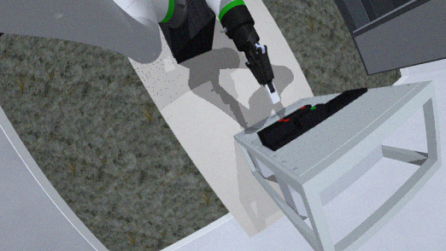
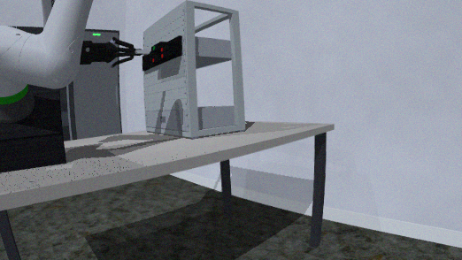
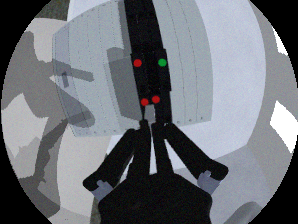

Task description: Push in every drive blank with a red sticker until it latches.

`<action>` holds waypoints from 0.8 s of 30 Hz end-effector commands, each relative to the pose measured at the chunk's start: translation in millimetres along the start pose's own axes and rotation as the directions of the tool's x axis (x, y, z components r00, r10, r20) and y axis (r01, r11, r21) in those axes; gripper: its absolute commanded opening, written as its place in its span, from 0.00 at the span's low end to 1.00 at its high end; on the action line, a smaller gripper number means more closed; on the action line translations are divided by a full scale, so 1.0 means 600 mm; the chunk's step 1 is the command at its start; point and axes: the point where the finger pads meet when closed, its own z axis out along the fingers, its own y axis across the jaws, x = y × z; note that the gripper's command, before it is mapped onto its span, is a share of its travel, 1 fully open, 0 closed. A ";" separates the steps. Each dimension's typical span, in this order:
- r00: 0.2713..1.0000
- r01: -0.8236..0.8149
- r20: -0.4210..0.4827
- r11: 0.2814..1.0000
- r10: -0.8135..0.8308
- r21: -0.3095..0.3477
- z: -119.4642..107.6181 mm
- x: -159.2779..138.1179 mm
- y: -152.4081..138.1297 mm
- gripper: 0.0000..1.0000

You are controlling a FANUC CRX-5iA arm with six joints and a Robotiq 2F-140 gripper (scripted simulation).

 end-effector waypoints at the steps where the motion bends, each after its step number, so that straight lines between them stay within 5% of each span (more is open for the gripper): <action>1: 1.000 0.000 0.000 1.000 0.000 0.000 0.000 0.000 0.000 0.00; 12: 1.000 0.000 0.000 1.000 0.000 0.000 0.003 0.013 -0.002 0.00; 24: 1.000 0.000 0.000 1.000 0.000 0.000 0.026 0.109 -0.022 0.00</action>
